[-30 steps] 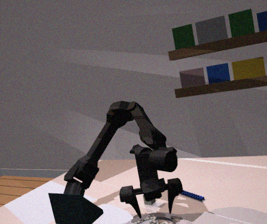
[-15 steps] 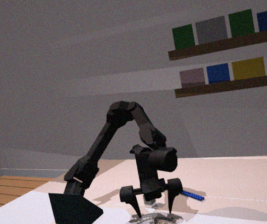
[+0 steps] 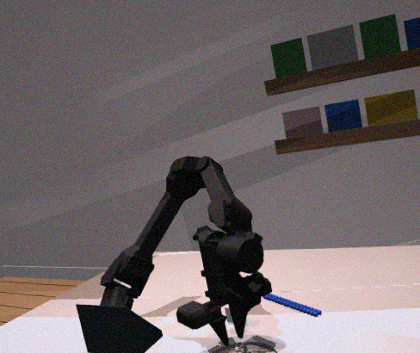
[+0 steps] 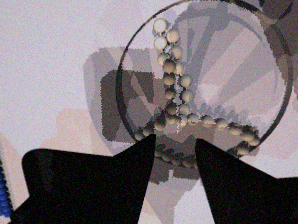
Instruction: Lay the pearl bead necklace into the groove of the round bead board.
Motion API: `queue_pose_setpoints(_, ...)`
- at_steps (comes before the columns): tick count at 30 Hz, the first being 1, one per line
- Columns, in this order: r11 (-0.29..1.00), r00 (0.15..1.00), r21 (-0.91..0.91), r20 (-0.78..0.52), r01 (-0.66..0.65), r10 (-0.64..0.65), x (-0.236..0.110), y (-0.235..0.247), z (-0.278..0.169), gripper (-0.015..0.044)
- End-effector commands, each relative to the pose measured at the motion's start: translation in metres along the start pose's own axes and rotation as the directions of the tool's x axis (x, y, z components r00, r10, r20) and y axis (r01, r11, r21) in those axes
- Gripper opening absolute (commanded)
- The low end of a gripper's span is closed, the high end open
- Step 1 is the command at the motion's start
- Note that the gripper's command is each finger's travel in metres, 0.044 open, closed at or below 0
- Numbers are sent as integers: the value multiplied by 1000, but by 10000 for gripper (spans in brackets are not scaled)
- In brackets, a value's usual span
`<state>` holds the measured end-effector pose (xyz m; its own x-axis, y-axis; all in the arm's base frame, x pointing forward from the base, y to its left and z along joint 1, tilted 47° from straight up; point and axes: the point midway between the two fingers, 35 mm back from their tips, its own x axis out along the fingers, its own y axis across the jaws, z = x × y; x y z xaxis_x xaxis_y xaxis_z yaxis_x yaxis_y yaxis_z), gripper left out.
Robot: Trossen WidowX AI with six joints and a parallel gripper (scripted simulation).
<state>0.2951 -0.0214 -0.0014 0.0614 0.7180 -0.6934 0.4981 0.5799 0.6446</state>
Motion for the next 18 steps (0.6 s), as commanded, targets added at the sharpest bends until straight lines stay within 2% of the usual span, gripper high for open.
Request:
queue_pose_setpoints(1, 805, 1000, -593, 0, 10, -12, -13, -37, 5, 120)
queue_pose_setpoints(3, 703, 1000, -711, -1, 7, -11, -16, -46, 5, 120)
queue_pose_setpoints(9, 481, 1000, -877, -4, 0, -7, -20, -61, 5, 120)
queue_pose_setpoints(18, 464, 1000, -886, -4, -1, -7, -21, -62, 5, 120)
